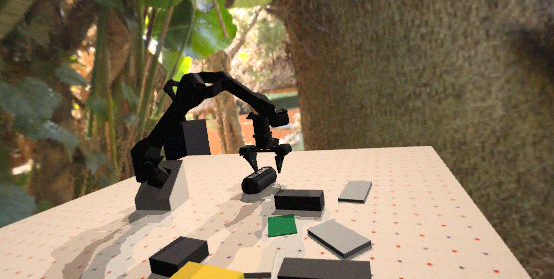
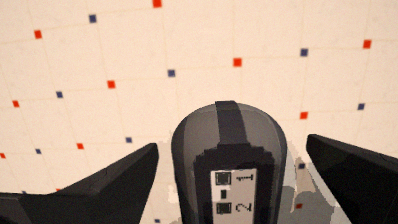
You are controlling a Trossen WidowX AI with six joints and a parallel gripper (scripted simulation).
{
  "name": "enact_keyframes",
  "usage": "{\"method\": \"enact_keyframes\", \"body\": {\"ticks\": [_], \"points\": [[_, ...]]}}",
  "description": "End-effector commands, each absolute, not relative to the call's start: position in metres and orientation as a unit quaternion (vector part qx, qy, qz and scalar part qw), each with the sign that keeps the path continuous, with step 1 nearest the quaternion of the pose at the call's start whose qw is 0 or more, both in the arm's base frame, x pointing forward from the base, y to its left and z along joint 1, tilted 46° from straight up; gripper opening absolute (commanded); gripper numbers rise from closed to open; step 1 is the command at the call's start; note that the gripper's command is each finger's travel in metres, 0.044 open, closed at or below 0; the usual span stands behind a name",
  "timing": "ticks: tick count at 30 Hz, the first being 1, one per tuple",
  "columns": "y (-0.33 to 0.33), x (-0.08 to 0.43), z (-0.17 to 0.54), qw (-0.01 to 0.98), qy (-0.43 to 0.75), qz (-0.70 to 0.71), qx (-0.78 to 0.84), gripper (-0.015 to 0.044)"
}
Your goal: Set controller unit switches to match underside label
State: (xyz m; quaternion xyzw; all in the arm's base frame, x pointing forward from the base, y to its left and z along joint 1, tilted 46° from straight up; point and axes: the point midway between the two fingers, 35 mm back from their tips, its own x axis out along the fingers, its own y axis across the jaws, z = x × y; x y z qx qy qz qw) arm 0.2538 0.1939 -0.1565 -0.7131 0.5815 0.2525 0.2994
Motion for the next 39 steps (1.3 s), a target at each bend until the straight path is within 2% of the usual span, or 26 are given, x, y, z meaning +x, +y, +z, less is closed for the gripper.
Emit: {"method": "enact_keyframes", "body": {"ticks": [1, 3, 5, 39], "points": [[0.189, 0.253, -0.160, 0.297, 0.585, 0.248, -0.713, 0.0387], [0.189, 0.253, -0.160, 0.297, 0.585, 0.248, -0.713, 0.0335], [0.189, 0.253, -0.160, 0.297, 0.585, 0.248, -0.713, 0.0326], [0.196, 0.250, -0.146, 0.297, 0.585, 0.248, -0.713, 0.0336]]}}
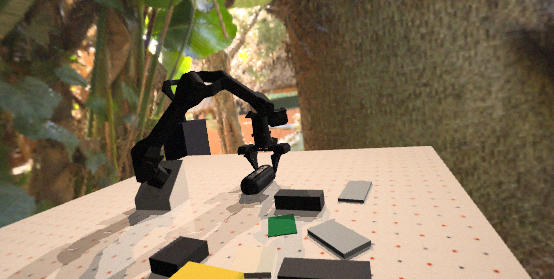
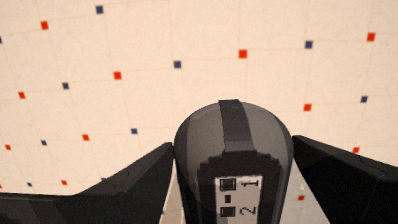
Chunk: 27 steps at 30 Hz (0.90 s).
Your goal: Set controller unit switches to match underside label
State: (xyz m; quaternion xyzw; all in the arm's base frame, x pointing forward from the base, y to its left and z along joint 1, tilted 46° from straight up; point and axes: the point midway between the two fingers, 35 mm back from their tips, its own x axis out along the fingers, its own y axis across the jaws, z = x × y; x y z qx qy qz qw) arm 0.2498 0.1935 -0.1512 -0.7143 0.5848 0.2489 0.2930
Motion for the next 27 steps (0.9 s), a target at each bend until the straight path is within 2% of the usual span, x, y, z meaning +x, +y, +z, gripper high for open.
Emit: {"method": "enact_keyframes", "body": {"ticks": [1, 27], "points": [[0.197, 0.250, -0.146, 0.297, 0.585, 0.248, -0.713, 0.0336], [0.204, 0.246, -0.126, 0.297, 0.585, 0.248, -0.713, 0.0336]]}}
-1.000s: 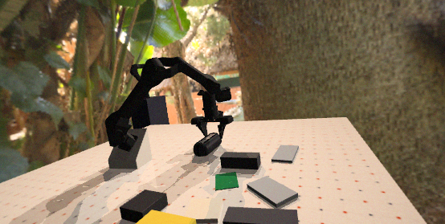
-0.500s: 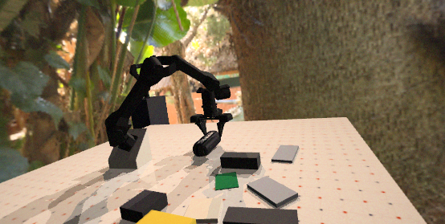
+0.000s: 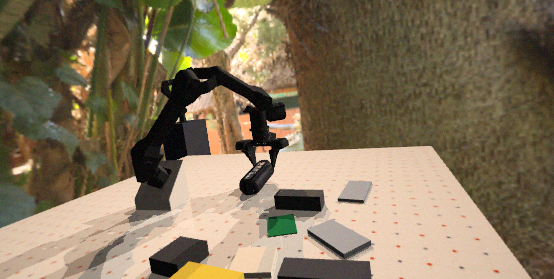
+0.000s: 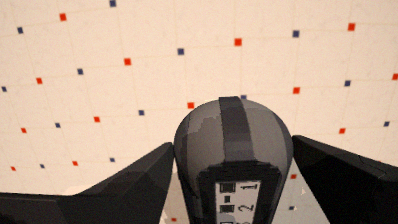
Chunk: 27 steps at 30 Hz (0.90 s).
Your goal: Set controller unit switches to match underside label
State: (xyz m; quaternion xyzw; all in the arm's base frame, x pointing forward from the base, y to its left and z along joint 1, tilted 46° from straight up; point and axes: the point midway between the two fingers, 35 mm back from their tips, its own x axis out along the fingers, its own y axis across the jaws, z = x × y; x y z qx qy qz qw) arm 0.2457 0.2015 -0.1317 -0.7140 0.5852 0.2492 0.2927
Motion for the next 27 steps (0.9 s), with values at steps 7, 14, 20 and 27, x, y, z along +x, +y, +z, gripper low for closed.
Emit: {"method": "enact_keyframes", "body": {"ticks": [7, 14, 20, 27], "points": [[0.205, 0.245, -0.121, 0.297, 0.585, 0.248, -0.713, 0.0336], [0.207, 0.244, -0.115, 0.297, 0.585, 0.248, -0.713, 0.0336], [0.207, 0.243, -0.110, 0.297, 0.585, 0.248, -0.713, 0.0336], [0.208, 0.242, -0.105, 0.297, 0.585, 0.248, -0.713, 0.0336]]}}
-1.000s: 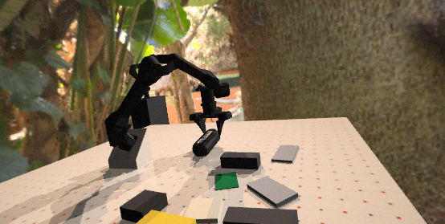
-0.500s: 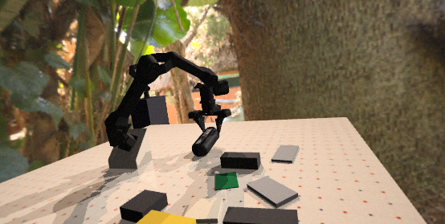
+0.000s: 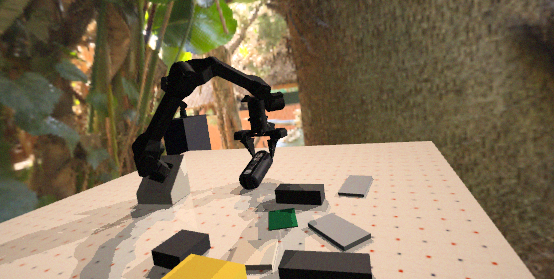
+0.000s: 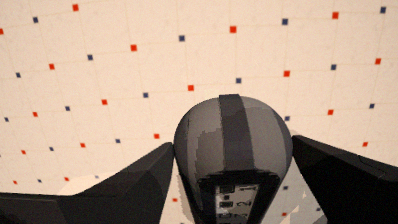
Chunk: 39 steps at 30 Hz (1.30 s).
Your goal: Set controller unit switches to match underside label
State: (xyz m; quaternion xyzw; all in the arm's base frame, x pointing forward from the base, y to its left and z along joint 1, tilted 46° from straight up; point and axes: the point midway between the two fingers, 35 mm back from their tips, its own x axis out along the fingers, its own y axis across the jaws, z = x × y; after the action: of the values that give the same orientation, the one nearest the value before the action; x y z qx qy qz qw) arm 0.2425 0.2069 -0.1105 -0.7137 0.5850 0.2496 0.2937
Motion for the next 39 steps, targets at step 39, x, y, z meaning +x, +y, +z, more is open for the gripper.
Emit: {"method": "enact_keyframes", "body": {"ticks": [39], "points": [[0.208, 0.238, -0.077, 0.296, 0.585, 0.249, -0.713, 0.0336]]}}
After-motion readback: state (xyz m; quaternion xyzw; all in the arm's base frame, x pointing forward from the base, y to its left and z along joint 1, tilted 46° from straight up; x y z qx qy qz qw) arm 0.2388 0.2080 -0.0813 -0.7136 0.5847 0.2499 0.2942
